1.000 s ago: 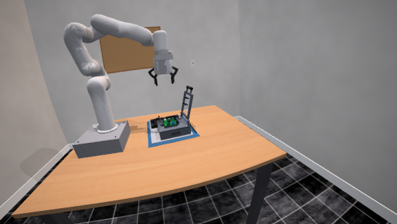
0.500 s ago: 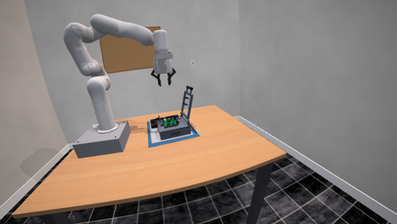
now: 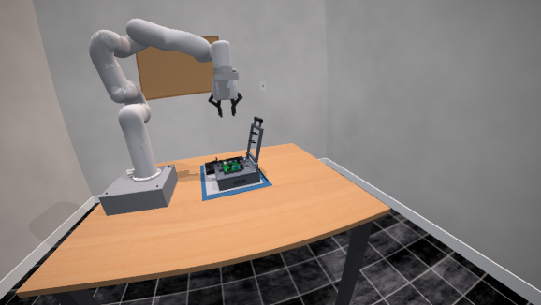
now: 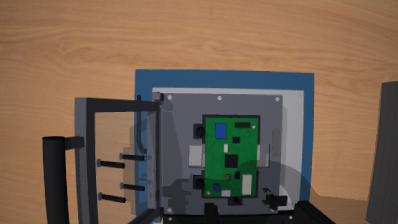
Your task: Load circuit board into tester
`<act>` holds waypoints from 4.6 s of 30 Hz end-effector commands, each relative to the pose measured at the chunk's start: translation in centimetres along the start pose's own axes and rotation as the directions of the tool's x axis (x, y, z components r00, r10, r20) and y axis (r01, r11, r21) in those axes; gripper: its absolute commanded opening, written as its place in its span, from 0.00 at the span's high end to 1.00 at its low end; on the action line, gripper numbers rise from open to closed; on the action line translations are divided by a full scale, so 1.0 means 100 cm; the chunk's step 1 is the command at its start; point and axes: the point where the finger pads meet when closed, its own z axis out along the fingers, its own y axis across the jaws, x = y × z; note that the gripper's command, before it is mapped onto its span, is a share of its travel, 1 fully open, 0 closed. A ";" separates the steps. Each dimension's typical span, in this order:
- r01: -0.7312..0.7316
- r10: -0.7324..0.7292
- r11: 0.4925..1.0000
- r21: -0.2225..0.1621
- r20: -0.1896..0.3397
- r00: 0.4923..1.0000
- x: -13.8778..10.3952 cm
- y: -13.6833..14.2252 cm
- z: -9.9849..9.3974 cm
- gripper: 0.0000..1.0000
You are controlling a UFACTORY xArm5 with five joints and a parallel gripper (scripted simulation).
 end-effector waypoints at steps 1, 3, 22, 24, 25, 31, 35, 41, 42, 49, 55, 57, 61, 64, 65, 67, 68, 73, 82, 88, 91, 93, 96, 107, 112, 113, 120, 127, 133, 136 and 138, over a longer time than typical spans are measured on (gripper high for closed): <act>0.000 0.000 1.000 0.003 0.000 1.000 0.000 -0.017 -0.001 0.48; 0.000 0.000 1.000 0.003 0.000 1.000 0.000 -0.023 -0.001 0.48; 0.000 0.000 1.000 0.003 0.000 1.000 0.000 -0.112 -0.002 0.48; 0.000 0.000 1.000 0.003 0.000 1.000 0.000 -0.119 -0.002 0.48; 0.000 0.000 1.000 0.003 0.000 1.000 0.000 -0.122 -0.002 0.48; 0.000 0.000 1.000 0.003 0.000 1.000 0.000 -0.133 -0.002 0.48; 0.000 0.000 1.000 0.003 0.000 1.000 0.000 -0.135 -0.002 0.48; 0.000 0.000 1.000 0.003 0.000 1.000 0.000 -0.135 -0.002 0.48; 0.000 0.000 1.000 0.003 0.000 1.000 0.000 -0.135 -0.002 0.48; 0.000 0.000 1.000 0.003 0.000 1.000 0.000 -0.135 -0.002 0.48; 0.000 0.000 1.000 0.003 0.000 1.000 0.000 -0.135 -0.001 0.48; 0.000 0.000 1.000 0.003 0.000 1.000 0.000 -0.135 -0.001 0.48; 0.000 0.000 1.000 0.003 0.000 1.000 0.000 -0.135 -0.001 0.48; 0.000 0.000 1.000 0.003 0.000 1.000 0.000 -0.135 -0.001 0.48; 0.000 0.000 1.000 0.003 0.000 1.000 0.000 -0.135 0.000 0.48; 0.000 0.000 1.000 0.003 0.000 1.000 0.000 -0.135 0.000 0.48; 0.000 0.000 1.000 0.003 0.000 1.000 0.000 -0.135 0.000 0.48; 0.000 0.000 1.000 0.003 0.000 1.000 0.000 -0.135 0.000 0.48; 0.000 0.000 1.000 0.003 0.000 1.000 0.000 -0.135 0.000 0.48; 0.000 0.000 1.000 0.003 0.000 1.000 0.000 -0.135 0.000 0.48; 0.000 0.000 1.000 0.003 0.000 1.000 0.000 -0.135 0.000 0.48; 0.000 0.000 1.000 0.003 0.000 1.000 0.000 -0.135 0.000 0.48; 0.000 0.000 1.000 0.003 0.000 1.000 0.000 -0.135 0.000 0.48; 0.000 0.000 1.000 0.003 0.000 1.000 0.000 -0.135 0.001 0.48; 0.000 0.000 1.000 0.003 0.000 1.000 0.000 -0.135 0.005 0.48; 0.000 0.000 1.000 0.003 0.000 1.000 0.000 -0.135 0.006 0.48; 0.000 0.000 1.000 0.003 0.000 1.000 0.000 -0.135 0.016 0.48; 0.000 0.000 1.000 0.003 0.000 1.000 0.000 -0.135 0.024 0.48; 0.000 0.000 1.000 0.003 0.000 1.000 0.000 -0.136 0.033 0.48; 0.000 0.000 1.000 0.003 0.000 1.000 0.001 -0.136 0.036 0.48; 0.000 0.000 1.000 0.003 0.000 1.000 0.001 -0.136 0.038 0.48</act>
